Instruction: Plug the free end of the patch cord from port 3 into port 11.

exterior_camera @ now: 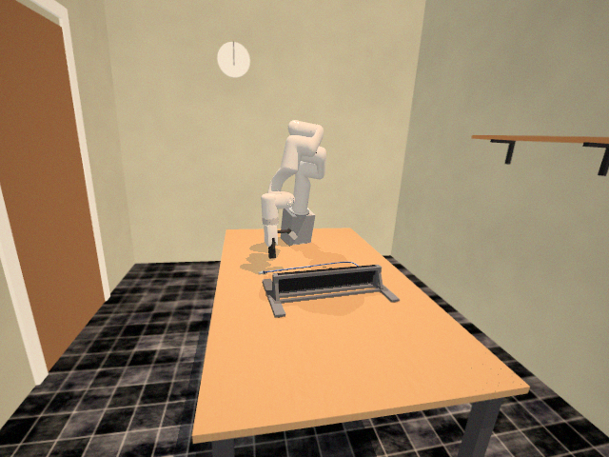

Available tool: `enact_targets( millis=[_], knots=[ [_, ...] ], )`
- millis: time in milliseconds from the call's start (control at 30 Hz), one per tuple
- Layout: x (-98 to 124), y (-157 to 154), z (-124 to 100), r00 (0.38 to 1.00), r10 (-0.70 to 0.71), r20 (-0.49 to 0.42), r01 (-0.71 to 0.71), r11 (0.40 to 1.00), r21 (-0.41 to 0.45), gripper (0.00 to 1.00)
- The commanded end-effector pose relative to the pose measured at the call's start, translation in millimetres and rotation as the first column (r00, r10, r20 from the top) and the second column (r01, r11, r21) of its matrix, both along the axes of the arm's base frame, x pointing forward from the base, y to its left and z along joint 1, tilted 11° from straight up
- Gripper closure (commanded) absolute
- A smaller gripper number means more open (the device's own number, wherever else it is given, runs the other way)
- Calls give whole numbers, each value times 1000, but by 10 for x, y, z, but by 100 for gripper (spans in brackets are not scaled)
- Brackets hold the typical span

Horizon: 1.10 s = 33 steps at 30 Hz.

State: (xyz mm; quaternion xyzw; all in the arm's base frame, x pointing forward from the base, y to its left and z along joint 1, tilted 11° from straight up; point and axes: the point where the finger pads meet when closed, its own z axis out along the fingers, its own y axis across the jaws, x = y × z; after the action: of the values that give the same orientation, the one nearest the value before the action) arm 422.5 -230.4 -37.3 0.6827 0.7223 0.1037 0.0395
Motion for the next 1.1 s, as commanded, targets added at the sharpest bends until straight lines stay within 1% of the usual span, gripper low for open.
enact_targets(
  millis=[0,167,233,333,433,600,733,800,867,933,1067],
  knots=[
    [57,323,48,997,-71,33,68,995,78,100],
    [121,807,110,983,-174,57,160,968,195,100],
    [121,807,110,983,-174,57,160,968,195,100],
    [172,1194,176,964,-257,69,227,930,289,100],
    [201,1412,220,949,-305,74,263,902,342,100],
    [255,1832,321,913,-400,76,328,834,444,100],
    [294,2134,410,879,-472,73,371,771,517,100],
    [294,2134,410,879,-472,73,371,771,517,100],
    [326,2393,499,841,-537,65,406,706,580,100],
    [339,2499,540,823,-564,60,419,676,606,100],
    [366,2742,644,774,-631,45,449,598,665,100]
  ],
)
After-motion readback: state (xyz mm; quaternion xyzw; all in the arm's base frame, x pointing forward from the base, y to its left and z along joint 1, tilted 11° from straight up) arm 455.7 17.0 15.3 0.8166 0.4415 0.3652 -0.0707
